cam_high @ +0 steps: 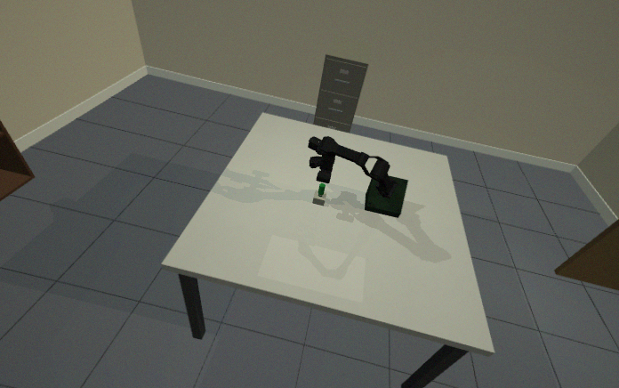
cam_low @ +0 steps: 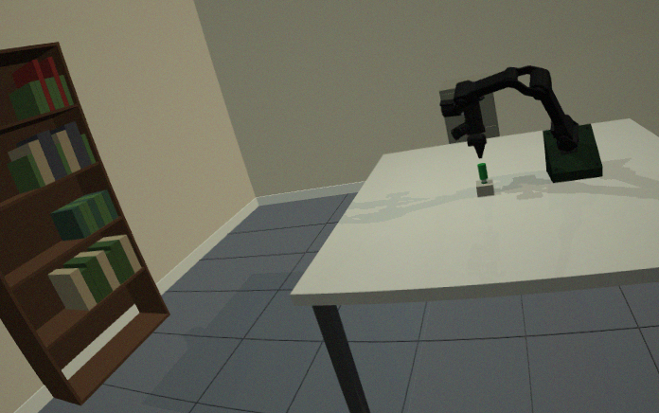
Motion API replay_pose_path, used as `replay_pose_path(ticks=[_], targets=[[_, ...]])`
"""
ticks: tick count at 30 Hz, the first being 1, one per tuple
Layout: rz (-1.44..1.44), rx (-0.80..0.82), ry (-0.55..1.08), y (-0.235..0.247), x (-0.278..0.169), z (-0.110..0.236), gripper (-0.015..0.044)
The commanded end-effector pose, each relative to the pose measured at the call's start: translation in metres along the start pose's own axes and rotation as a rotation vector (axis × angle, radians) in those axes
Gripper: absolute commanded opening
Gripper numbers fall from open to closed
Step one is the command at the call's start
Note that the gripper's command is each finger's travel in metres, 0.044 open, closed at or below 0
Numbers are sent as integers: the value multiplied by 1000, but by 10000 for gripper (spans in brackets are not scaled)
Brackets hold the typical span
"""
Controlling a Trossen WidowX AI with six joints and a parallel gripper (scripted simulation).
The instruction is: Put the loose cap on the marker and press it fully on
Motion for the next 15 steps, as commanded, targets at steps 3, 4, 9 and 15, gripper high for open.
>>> replay_pose_path(ticks=[3,4,9,15], targets=[[2,-11,-14,-1,-2,64,0],[2,-11,-14,-1,-3,67,0],[2,-11,-14,-1,-3,67,53],[2,-11,-14,-1,-3,67,210]])
Point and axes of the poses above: the point midway between the two fingers, 35 mm back from their tips, its own z axis back along the fingers, its own y axis across the jaws, x = y × z, the point moved 10 cm from there along z, back along the fingers, and after that the axes turned 15 degrees about z, right-handed, at the moved point
